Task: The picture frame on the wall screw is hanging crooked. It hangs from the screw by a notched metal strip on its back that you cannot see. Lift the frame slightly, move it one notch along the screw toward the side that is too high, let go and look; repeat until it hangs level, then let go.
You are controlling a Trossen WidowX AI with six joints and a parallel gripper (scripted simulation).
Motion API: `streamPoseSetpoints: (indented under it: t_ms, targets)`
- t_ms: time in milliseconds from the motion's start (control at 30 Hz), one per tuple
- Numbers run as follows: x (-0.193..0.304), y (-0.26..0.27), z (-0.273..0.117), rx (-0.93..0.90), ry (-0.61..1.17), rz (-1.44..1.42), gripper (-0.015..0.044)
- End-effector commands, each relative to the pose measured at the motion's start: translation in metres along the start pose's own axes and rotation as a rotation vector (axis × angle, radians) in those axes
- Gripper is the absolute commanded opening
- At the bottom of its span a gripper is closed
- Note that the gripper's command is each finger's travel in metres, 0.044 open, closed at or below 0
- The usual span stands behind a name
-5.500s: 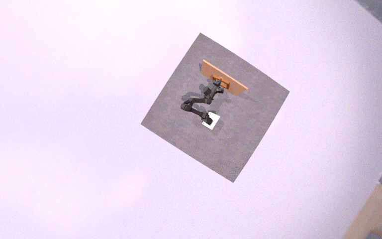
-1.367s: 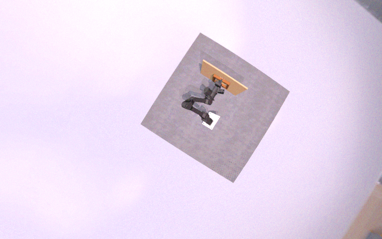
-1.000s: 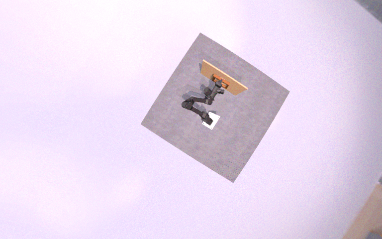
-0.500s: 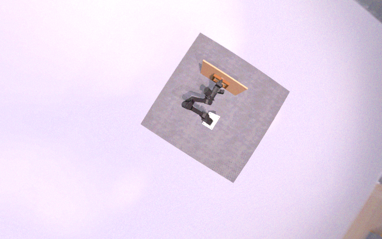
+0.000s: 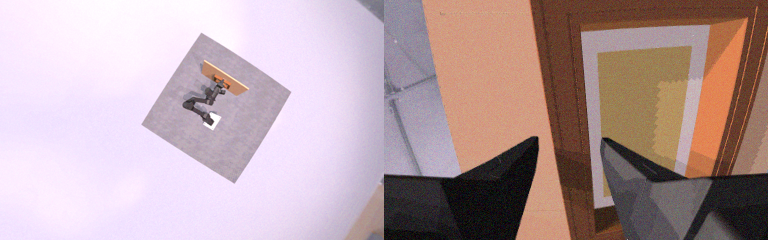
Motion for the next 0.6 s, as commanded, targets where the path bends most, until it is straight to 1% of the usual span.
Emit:
streamPoseSetpoints:
  t_ms: [0, 100, 333, 500, 567]
  targets:
    - [0.0, 0.0, 0.0, 0.001, 0.0, -0.004, 0.026]
    - [0.002, 0.001, -0.005, 0.0, 0.0, -0.02, 0.026]
    - [0.01, 0.004, -0.057, 0.0, -0.003, -0.178, 0.026]
    - [0.004, -0.001, -0.091, 0.0, -0.006, -0.293, 0.026]
    - [0.001, -0.004, -0.1, 0.0, -0.006, -0.324, 0.026]
Point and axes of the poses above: the point midway between the two fingers, 35 mm back from their tips, its own z axis out along the fingers, its own y axis across the jaws, x = y × z, the point moved 6 cm from there along -z, back along the fingers, and after that the axes turned 2 degrees about -z, right-handed, at the moved point
